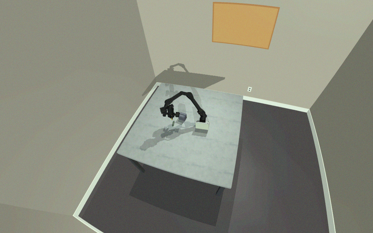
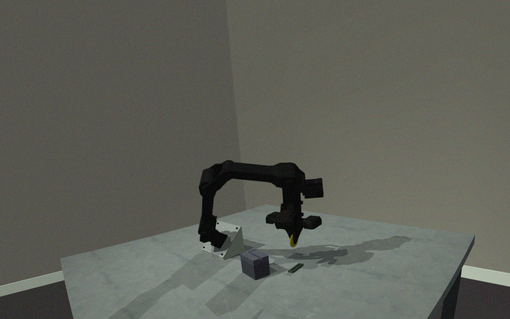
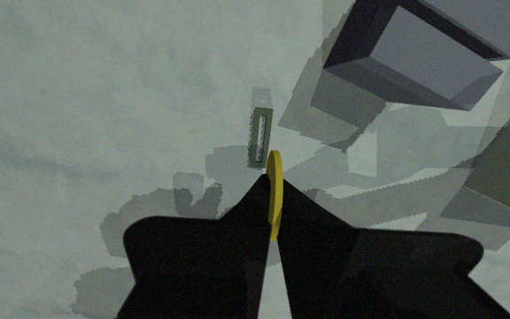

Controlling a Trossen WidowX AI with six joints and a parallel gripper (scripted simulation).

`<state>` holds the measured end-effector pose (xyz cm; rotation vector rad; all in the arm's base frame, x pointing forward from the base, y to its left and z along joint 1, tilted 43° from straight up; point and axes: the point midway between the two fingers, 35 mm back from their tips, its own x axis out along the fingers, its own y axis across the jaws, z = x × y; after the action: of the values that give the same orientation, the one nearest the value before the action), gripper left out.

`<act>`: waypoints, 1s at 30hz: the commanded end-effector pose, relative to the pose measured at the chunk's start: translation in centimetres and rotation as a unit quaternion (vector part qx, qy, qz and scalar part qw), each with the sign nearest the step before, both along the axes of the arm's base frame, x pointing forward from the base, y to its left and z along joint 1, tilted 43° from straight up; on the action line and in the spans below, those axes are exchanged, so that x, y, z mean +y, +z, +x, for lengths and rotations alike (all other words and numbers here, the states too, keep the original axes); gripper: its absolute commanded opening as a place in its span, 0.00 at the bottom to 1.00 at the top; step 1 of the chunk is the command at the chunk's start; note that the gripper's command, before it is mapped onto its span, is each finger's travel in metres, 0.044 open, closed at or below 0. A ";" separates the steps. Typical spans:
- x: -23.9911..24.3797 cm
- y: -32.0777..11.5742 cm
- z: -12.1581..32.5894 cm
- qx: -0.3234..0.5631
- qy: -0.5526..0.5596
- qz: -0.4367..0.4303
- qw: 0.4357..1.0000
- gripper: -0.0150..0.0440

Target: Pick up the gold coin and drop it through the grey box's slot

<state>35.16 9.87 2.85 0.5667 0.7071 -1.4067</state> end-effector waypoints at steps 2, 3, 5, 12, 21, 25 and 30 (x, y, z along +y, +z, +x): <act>0.5 0.6 0.1 0.002 0.008 0.005 1.000 0.25; 0.5 0.6 0.1 0.011 0.018 0.004 1.000 0.25; 0.5 0.6 0.1 0.035 0.044 0.003 0.998 0.25; 0.5 0.6 0.0 0.116 0.132 0.000 0.984 0.25; 0.4 0.7 -0.1 0.217 0.243 -0.004 0.946 0.25; 0.4 0.7 -0.1 0.260 0.290 -0.006 0.921 0.25; 0.4 0.7 -0.2 0.313 0.347 -0.009 0.884 0.25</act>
<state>35.17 10.17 3.46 -0.1256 1.2153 -0.9452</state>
